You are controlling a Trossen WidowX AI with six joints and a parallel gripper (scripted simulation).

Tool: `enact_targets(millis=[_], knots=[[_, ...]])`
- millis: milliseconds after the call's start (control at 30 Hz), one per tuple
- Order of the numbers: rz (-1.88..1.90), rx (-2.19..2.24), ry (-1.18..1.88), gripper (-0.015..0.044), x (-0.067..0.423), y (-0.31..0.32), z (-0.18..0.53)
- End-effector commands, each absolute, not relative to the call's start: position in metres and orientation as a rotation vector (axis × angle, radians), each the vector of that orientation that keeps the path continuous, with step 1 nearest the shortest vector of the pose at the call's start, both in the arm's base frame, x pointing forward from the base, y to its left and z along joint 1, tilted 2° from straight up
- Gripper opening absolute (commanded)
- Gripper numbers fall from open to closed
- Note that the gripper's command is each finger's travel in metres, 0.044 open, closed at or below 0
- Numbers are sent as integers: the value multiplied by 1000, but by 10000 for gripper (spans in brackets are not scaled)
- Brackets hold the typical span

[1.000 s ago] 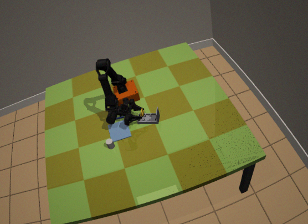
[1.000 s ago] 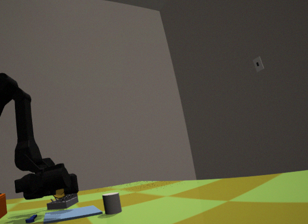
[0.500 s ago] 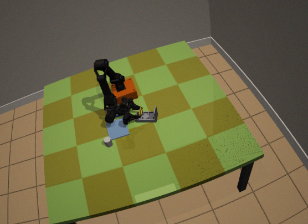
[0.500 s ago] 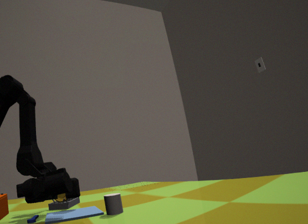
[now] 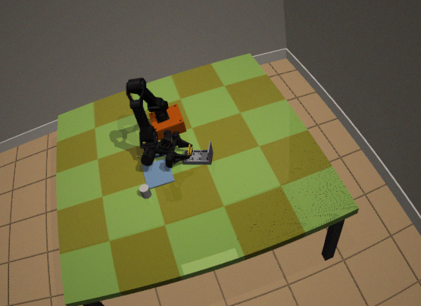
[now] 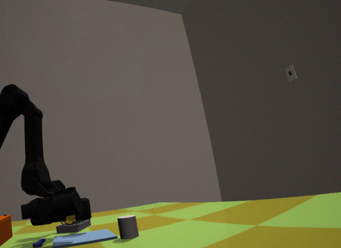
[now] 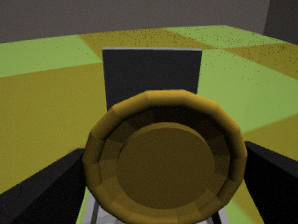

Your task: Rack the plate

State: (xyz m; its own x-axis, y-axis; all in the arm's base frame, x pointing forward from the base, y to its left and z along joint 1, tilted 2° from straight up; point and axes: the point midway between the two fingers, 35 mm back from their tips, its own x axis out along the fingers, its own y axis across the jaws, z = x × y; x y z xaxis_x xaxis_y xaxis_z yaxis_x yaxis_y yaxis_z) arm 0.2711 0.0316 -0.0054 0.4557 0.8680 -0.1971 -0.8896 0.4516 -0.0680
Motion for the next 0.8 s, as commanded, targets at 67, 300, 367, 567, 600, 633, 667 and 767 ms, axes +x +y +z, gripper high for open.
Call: enact_targets(millis=[67,300,367,567,600,633,667,767], knots=[[1090,-170,141,400,271,32,-5],[1090,-167,141,400,273,31,2],[1090,-157,142,400,277,30,22],[1092,-124,145,400,276,33,90],[1092,-120,146,400,276,33,100],[1092,-117,146,400,276,33,106],[1092,-116,146,400,276,33,107],[1092,-116,146,400,276,33,107]])
